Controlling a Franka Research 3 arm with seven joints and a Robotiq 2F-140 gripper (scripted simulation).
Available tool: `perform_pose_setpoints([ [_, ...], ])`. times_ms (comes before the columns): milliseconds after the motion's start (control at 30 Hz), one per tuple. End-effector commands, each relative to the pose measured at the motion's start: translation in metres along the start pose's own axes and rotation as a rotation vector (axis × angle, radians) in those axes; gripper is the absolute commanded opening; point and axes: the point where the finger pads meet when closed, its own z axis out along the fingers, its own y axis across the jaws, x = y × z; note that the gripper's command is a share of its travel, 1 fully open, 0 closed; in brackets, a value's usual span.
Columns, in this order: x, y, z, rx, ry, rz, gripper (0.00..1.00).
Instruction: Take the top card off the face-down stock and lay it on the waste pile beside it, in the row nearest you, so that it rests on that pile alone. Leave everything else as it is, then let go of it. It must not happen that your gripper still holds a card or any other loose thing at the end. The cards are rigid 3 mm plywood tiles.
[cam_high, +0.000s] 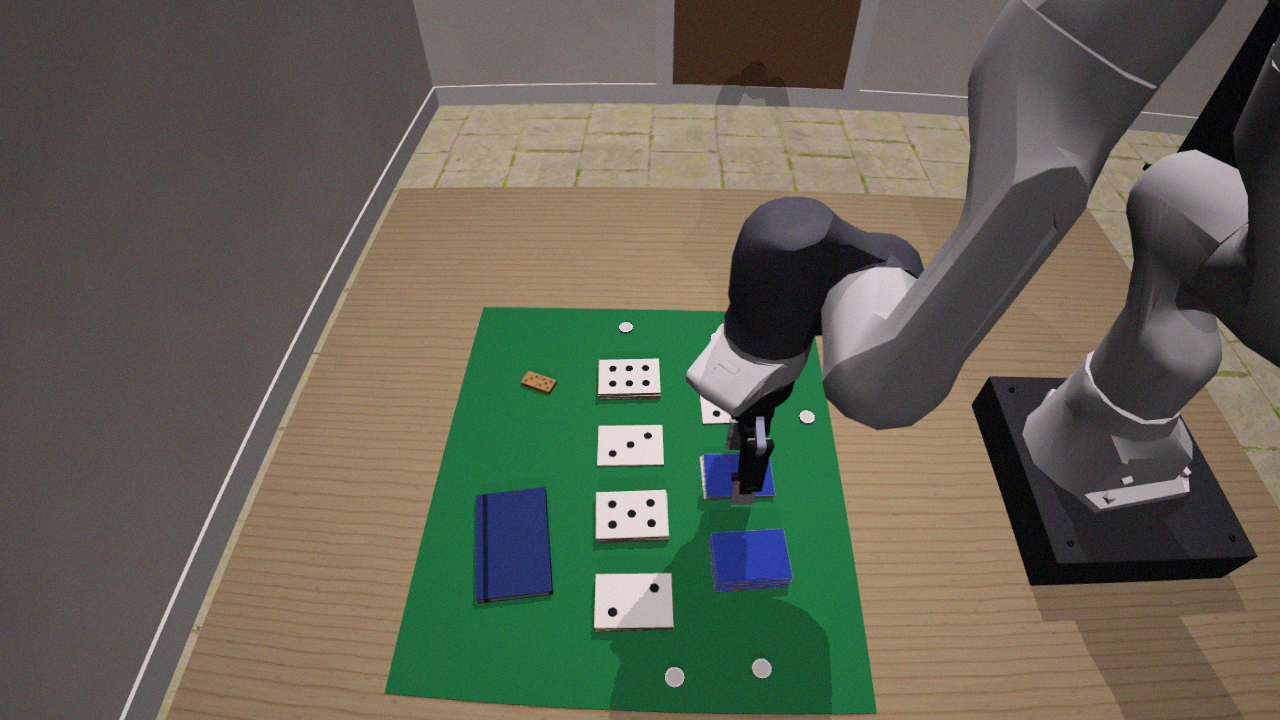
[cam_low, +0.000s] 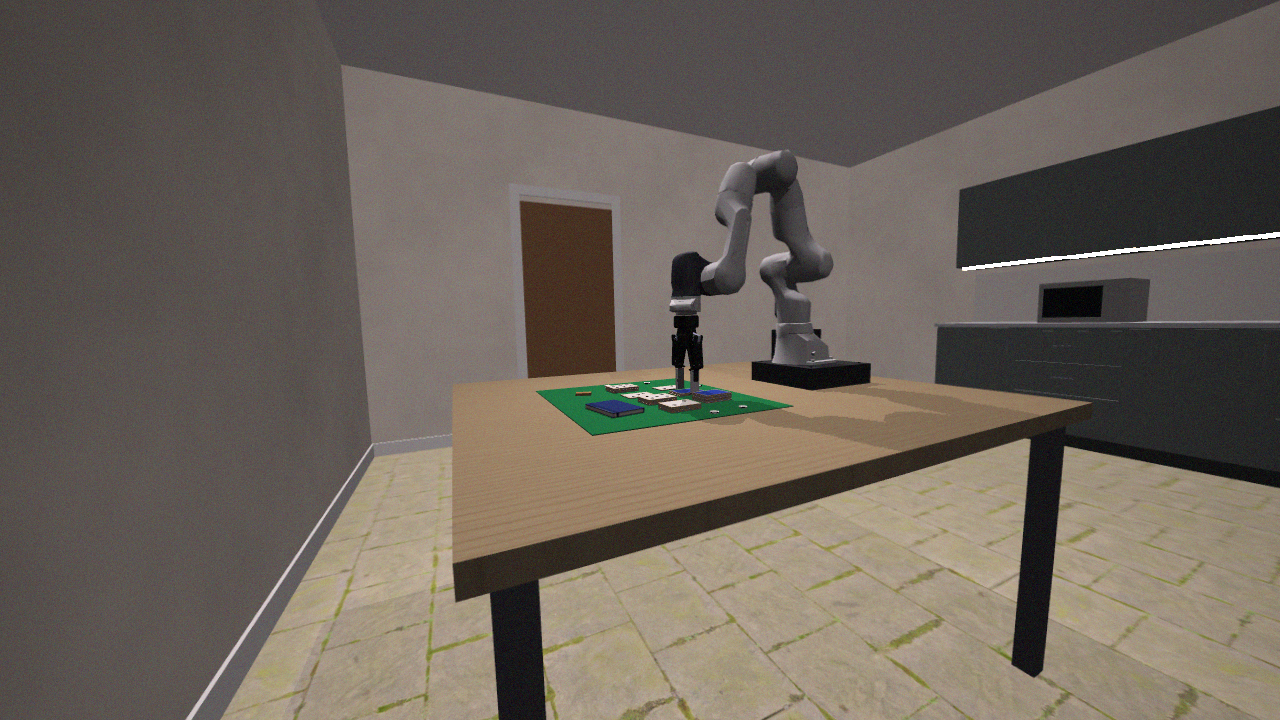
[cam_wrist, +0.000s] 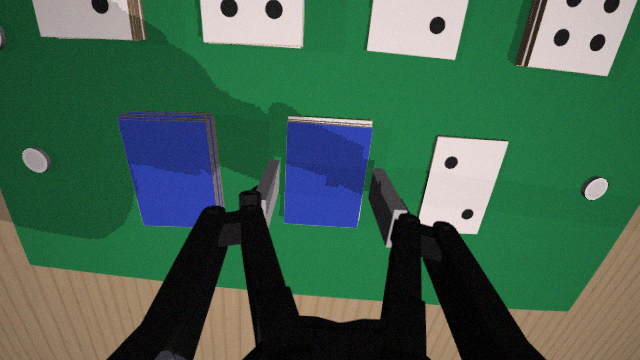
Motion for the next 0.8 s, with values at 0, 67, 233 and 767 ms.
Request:
perform_pose_setpoints([
  [0,0.002,0.000,0.000,0.000,0.004,-0.007,0.50],
  [67,0.002,0.000,0.000,0.000,0.004,-0.007,0.50],
  [233,0.002,0.000,-0.005,0.000,0.004,-0.007,0.50],
  [767,0.001,0.000,-0.038,0.000,0.004,-0.007,0.50],
])
